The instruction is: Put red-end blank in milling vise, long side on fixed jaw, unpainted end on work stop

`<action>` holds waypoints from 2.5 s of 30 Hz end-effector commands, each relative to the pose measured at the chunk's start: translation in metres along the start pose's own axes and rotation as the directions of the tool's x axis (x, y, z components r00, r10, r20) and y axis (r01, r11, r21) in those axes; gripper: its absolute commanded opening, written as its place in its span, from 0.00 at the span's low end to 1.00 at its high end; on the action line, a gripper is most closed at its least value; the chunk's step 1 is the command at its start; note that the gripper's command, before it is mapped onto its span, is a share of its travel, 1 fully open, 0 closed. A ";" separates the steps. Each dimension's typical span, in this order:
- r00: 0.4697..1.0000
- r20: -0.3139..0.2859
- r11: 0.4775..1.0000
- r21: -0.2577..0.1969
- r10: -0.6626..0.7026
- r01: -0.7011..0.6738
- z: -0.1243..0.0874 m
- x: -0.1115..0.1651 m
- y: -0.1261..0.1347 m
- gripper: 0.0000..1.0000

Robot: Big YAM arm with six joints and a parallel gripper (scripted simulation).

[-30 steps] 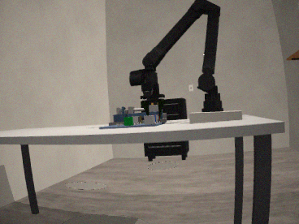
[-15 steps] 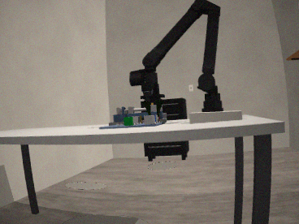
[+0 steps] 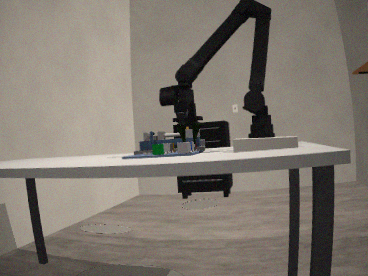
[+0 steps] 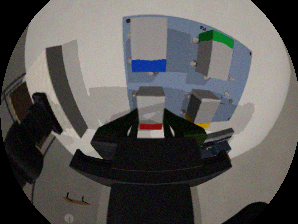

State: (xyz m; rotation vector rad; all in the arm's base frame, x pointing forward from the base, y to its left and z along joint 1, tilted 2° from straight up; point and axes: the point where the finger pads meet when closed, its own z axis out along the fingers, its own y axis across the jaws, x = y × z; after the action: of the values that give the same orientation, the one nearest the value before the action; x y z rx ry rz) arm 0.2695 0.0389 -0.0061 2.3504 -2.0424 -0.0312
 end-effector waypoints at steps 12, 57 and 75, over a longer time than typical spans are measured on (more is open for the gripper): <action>1.000 0.004 1.000 0.019 -0.002 0.002 -0.004 0.002 -0.009 0.00; 1.000 0.004 0.998 0.055 -0.002 0.002 -0.055 0.002 -0.022 0.00; 1.000 0.004 0.998 0.061 -0.002 0.002 -0.130 0.002 -0.019 0.00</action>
State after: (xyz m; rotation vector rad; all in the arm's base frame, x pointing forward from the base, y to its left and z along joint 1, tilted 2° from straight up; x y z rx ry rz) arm 0.2704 0.0391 0.0885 2.3477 -2.0400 -0.0359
